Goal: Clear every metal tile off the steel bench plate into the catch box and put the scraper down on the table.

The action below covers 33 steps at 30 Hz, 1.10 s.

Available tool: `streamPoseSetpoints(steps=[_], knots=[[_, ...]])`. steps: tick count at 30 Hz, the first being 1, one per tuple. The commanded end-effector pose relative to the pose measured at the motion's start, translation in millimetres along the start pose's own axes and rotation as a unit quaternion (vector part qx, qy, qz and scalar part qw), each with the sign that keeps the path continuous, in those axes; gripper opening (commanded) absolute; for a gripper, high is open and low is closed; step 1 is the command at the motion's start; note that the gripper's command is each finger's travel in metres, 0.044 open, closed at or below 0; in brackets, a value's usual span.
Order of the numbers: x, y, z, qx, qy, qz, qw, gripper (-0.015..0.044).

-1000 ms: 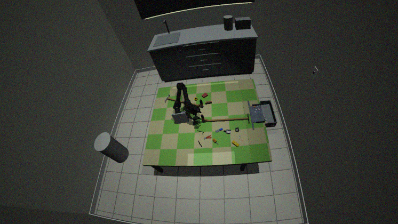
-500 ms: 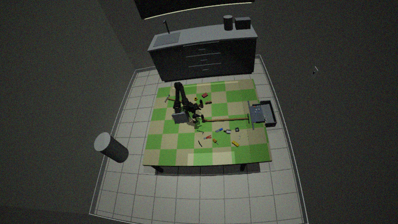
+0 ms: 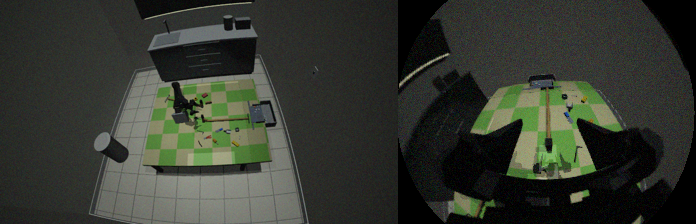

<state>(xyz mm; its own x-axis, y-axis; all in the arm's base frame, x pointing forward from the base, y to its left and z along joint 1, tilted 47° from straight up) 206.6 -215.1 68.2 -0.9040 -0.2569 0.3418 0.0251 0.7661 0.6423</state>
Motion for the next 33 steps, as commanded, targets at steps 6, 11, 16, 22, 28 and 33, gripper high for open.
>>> streamPoseSetpoints(steps=[6, 11, 16, 22, 28, 33], knots=[[34, 1, -29, 0.012, -0.061, 0.003, 0.998, 0.0440], [56, 2, -42, 0.019, -0.093, 0.006, 0.995, 0.0440], [78, 5, -54, 0.028, -0.123, 0.010, 0.992, 0.0440], [98, 9, -63, 0.036, -0.148, 0.014, 0.988, 0.0440], [98, 8, -63, 0.036, -0.148, 0.014, 0.988, 0.0440], [98, 8, -63, 0.036, -0.148, 0.014, 0.988, 0.0440]])
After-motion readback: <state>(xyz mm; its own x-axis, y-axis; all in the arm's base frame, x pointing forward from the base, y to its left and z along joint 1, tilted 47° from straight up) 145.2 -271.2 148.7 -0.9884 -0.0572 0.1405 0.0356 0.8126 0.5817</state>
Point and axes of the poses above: the point midway between the two fingers, 35 mm back from their tips, its own x axis back along the fingers, its own y axis across the jaws, z = x × y, the point moved 6 cm from there along x, back along the fingers, and after that the axes turned 11 degrees about x, right-handed, at the moved point
